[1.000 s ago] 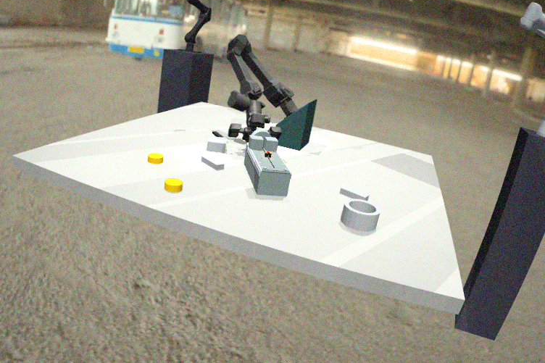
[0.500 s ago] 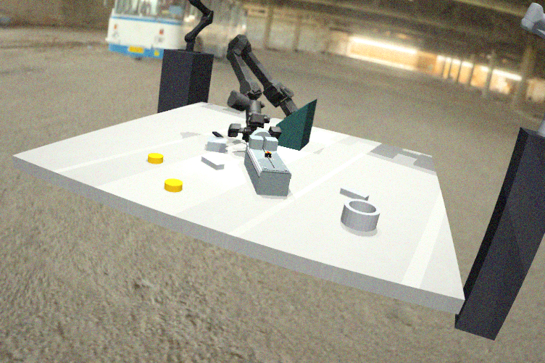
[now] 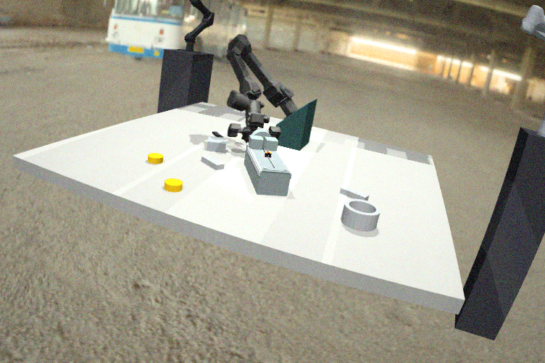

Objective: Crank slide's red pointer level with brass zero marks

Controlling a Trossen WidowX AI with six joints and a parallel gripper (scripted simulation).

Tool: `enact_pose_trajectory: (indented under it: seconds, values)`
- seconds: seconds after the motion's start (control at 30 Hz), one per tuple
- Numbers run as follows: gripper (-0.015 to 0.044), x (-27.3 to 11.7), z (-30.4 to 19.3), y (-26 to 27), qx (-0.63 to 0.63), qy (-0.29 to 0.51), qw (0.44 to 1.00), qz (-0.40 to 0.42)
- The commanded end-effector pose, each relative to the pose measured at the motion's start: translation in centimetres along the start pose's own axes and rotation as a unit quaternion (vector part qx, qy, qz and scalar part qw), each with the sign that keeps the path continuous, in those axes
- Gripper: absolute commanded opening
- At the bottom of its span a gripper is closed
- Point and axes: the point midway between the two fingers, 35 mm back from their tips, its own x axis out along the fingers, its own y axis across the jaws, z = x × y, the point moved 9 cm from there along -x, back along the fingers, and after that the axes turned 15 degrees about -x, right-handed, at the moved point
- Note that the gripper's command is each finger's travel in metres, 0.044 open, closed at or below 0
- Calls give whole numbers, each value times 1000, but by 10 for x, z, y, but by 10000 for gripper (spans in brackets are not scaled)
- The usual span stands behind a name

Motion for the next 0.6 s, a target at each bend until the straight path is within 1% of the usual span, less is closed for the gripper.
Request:
enact_pose_trajectory:
  seconds: [0.0,0.57]
  values:
    - [0,-1,-1,-7,1,3,1000,-13]
    - [0,-2,-1,-8,1,3,1000,-13]
